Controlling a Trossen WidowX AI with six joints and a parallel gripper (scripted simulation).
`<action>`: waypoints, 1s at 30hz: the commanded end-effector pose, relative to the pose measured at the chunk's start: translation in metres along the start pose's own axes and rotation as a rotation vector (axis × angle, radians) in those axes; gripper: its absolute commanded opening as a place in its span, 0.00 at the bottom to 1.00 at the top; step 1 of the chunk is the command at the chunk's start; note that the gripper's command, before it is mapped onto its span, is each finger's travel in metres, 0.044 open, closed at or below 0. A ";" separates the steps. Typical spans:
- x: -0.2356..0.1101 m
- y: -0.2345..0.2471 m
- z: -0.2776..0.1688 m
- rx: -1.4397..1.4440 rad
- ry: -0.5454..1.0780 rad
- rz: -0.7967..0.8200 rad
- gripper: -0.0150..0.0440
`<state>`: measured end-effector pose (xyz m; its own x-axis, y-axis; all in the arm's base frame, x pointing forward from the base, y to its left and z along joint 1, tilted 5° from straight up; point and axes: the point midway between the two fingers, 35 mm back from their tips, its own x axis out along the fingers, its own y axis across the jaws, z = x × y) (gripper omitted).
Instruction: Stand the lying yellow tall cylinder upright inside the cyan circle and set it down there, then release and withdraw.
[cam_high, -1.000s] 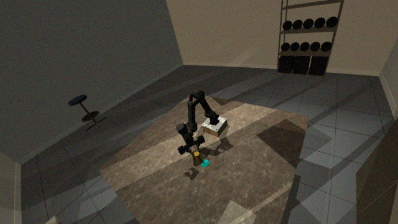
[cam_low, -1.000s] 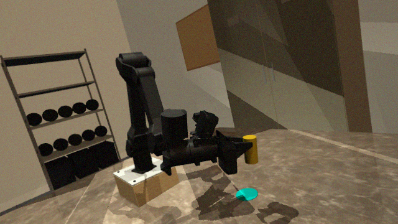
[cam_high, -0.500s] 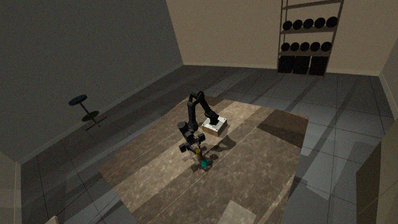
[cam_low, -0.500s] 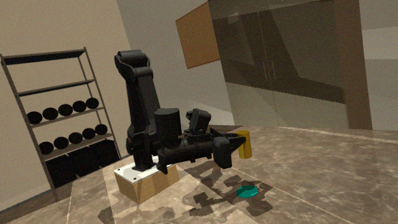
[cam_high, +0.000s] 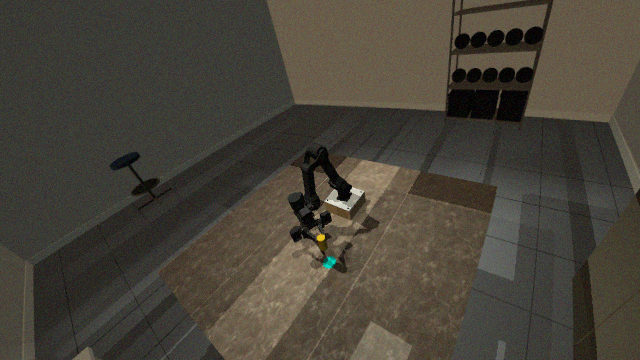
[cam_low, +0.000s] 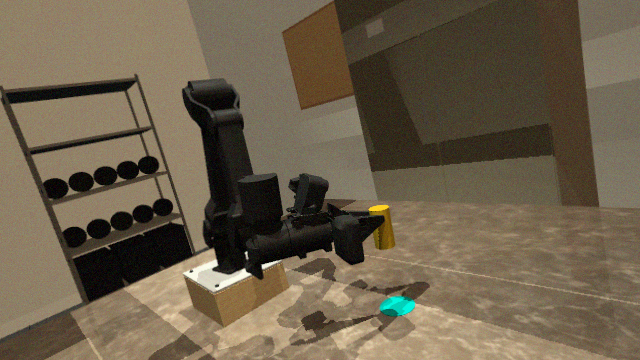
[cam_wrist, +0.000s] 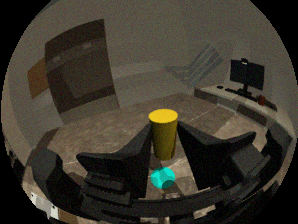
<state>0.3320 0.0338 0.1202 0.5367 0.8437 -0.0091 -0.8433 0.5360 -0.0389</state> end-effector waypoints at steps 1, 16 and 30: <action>-0.002 0.004 0.000 -0.003 -0.004 0.011 0.43; -0.002 0.004 0.000 -0.003 -0.004 0.011 0.43; 0.003 0.000 -0.041 0.028 0.012 0.015 0.43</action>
<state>0.3321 0.0348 0.0896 0.5243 0.8513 -0.0183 -0.8515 0.5242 -0.0097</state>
